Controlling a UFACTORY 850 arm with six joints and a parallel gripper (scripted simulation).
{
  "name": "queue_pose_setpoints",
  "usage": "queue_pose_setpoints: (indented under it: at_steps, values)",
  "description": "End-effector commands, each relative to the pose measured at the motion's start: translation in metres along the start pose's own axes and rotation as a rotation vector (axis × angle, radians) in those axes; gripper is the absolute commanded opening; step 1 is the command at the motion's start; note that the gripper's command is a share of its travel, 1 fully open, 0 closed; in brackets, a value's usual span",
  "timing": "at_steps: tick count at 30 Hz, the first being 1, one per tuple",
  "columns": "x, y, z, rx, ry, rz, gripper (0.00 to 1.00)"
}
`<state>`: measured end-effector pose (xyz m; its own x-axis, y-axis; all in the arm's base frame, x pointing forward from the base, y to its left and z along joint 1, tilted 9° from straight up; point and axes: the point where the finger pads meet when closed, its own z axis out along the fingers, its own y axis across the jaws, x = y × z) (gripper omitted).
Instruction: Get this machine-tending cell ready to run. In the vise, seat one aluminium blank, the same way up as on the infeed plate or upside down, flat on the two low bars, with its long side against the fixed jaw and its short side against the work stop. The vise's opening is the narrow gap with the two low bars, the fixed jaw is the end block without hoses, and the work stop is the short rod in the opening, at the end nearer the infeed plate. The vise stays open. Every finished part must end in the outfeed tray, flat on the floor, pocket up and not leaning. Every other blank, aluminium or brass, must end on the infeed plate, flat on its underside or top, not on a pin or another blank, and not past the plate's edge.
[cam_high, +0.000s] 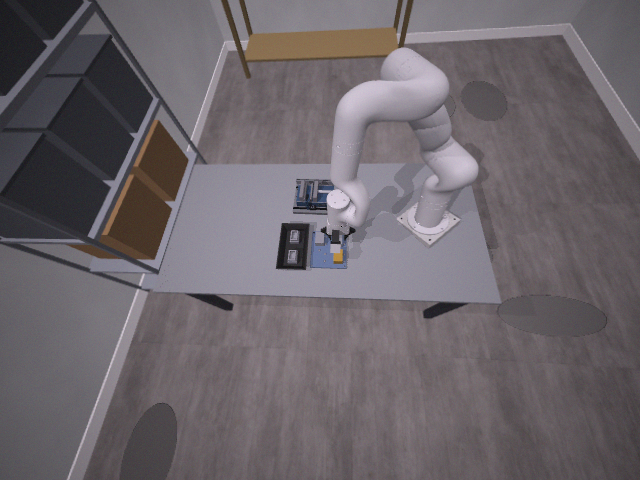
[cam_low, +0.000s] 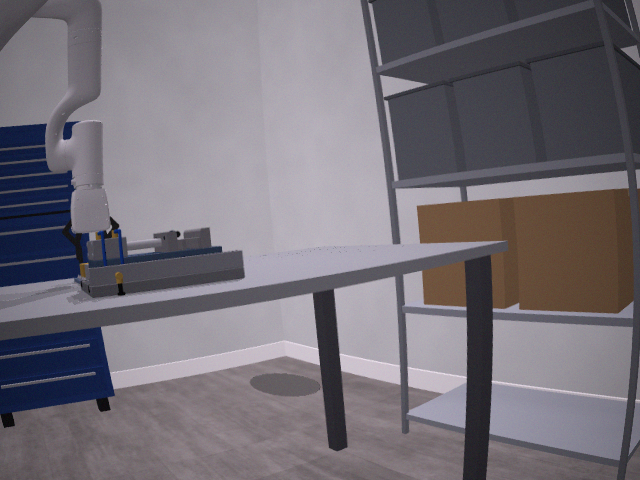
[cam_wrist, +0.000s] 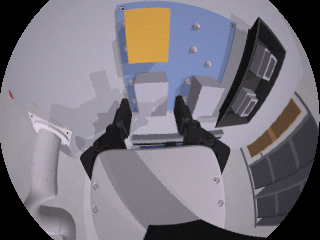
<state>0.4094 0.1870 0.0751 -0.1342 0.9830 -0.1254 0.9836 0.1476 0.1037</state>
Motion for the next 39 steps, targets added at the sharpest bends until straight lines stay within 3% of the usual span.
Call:
queue_pose_setpoints:
  at_steps: [1,39]
  values:
    - [0.0003,0.0007,-0.0005,-0.001,0.001,0.0,0.69]
    - [0.0003,0.0007,0.0095,-0.001,0.001,0.0,0.69]
